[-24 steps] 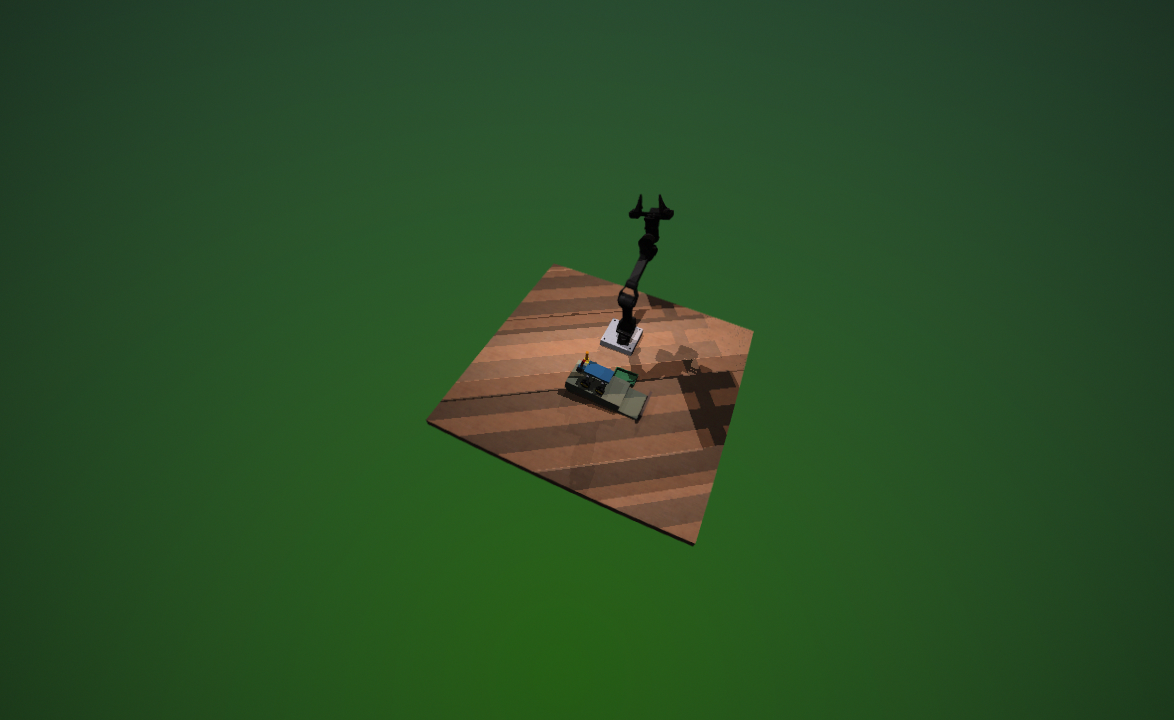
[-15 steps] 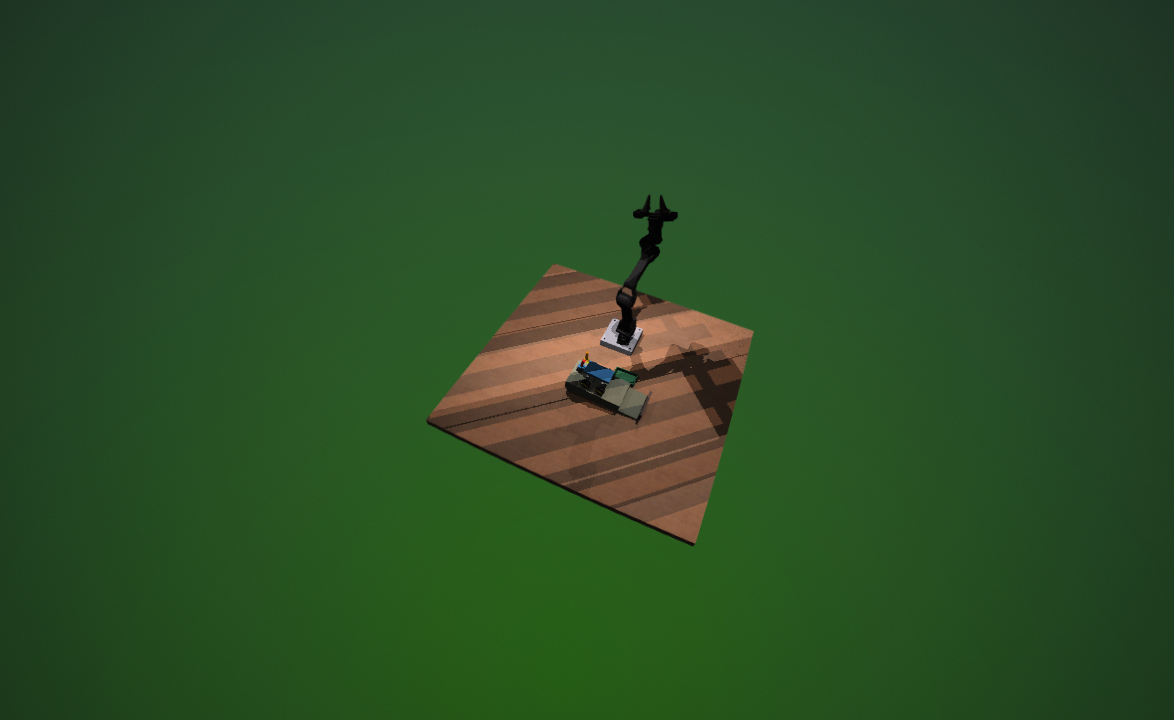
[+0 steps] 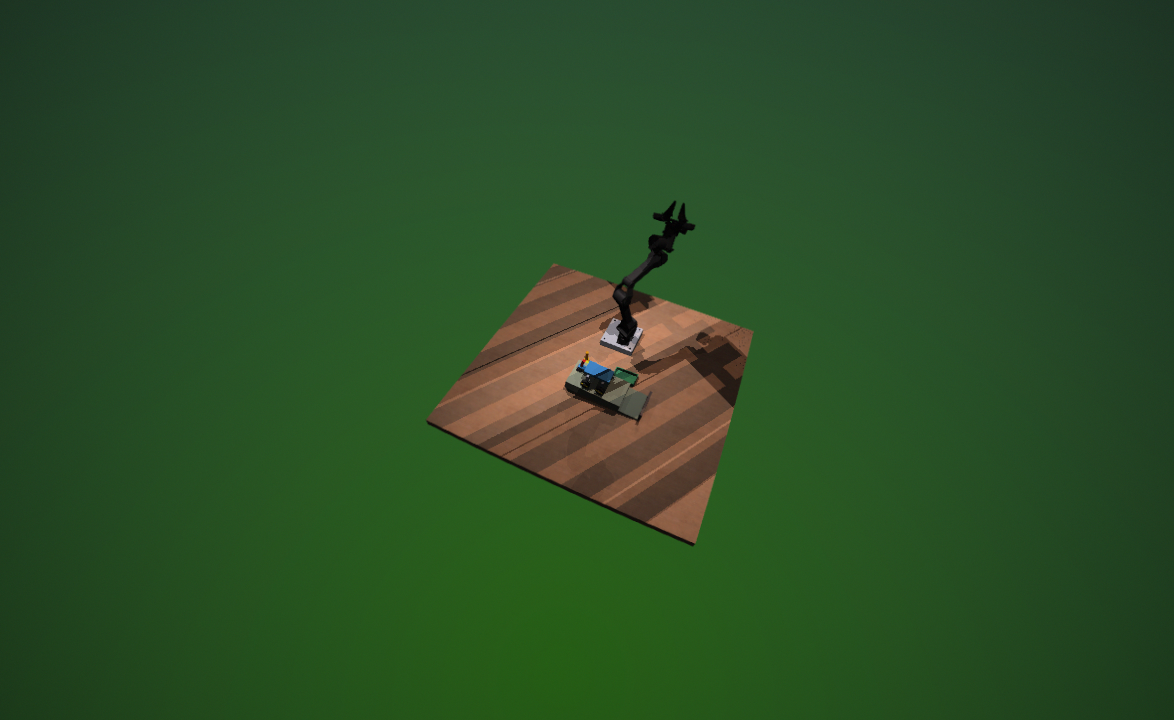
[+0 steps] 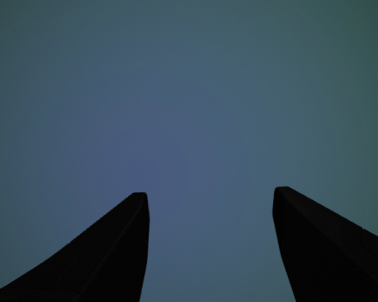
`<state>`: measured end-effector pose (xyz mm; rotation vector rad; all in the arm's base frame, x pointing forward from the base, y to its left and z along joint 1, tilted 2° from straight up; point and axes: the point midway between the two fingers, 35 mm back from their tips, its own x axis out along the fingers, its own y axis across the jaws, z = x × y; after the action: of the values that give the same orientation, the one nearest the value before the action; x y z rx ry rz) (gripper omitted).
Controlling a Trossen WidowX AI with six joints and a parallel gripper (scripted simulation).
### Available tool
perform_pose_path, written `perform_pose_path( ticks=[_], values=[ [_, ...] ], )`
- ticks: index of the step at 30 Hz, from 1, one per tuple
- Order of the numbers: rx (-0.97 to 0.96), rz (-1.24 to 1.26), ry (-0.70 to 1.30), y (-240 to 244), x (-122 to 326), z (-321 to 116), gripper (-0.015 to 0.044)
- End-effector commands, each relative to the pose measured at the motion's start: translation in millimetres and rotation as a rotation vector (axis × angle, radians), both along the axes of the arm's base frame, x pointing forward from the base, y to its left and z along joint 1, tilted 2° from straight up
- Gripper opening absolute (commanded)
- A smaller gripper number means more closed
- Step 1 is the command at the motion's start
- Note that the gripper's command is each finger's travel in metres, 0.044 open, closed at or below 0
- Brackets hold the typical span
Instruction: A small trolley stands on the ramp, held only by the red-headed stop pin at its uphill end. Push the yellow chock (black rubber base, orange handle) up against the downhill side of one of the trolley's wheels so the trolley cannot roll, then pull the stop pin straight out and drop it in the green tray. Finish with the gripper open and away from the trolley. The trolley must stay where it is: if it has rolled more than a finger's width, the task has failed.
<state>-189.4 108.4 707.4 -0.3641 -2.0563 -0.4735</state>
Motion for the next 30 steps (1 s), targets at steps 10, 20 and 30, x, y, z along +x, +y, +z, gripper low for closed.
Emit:
perform_pose_path(
  ticks=[10,20,30],
  values=[
    [-0.259,-0.264,-0.113,107.2,19.9,-40.1,0.019],
    [-0.473,-0.466,-0.134,177.6,69.9,-76.6,0.019],
    [-0.695,-0.661,-0.098,228.0,142.5,-117.1,0.019]
  ],
)
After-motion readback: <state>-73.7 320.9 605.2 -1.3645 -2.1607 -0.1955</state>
